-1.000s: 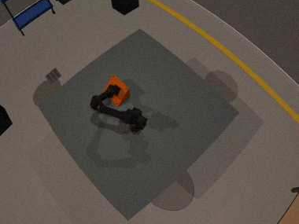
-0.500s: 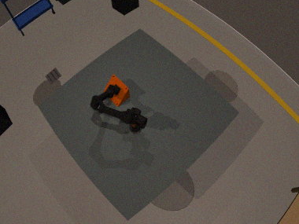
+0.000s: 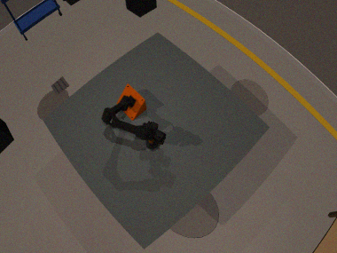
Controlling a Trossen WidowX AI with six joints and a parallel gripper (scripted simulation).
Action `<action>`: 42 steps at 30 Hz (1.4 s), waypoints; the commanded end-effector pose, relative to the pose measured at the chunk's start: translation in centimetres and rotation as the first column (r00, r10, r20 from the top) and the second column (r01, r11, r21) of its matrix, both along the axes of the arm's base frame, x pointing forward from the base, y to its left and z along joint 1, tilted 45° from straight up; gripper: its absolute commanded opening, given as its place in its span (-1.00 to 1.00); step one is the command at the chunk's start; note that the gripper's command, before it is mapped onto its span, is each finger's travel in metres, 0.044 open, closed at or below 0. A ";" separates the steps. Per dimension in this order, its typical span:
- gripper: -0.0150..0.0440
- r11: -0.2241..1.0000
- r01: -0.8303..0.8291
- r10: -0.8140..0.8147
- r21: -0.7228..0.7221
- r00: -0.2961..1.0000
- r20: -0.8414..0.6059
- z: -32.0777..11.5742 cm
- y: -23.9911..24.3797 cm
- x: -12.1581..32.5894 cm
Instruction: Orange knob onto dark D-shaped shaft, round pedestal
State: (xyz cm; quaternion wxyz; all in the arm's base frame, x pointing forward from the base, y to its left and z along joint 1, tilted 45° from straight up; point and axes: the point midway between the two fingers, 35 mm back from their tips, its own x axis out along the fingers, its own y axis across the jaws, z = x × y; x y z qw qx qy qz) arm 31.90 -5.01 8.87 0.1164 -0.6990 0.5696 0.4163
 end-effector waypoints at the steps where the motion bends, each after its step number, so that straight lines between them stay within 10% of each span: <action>1: -0.49 1.000 -0.006 0.006 -0.002 1.000 -0.004 -0.1 -0.1 -0.1; 42: -0.49 0.988 -0.154 0.154 0.009 0.977 -0.150 0.0 0.0 -0.1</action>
